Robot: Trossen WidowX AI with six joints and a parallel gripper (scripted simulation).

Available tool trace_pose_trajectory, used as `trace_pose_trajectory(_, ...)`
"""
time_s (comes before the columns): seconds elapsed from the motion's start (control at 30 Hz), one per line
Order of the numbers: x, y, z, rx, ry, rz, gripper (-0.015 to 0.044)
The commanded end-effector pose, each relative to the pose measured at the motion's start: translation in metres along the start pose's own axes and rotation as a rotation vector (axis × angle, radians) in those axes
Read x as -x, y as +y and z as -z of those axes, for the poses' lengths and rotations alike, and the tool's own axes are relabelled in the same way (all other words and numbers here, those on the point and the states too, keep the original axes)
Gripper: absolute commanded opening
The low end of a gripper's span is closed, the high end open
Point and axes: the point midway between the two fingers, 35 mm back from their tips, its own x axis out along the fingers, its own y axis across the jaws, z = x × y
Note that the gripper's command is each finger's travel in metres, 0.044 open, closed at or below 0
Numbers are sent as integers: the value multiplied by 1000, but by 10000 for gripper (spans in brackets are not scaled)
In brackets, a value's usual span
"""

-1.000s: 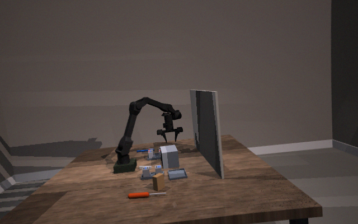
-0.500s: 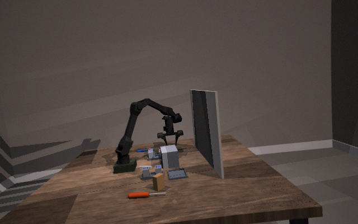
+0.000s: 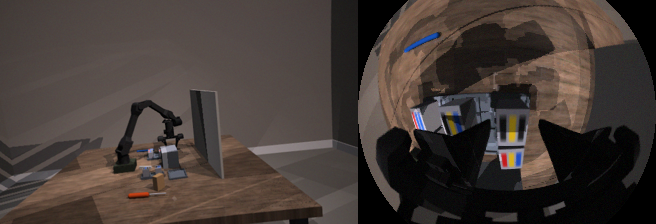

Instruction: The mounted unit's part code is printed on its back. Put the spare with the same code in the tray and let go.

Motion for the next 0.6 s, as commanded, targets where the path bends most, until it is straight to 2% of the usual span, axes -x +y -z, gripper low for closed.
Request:
trace_pose_trajectory(0.0, -11, 3, 2, -2, 11, -14, 300)
trace_pose_trajectory(0.57, -22, 4, 2, -2, 11, -14, 300)
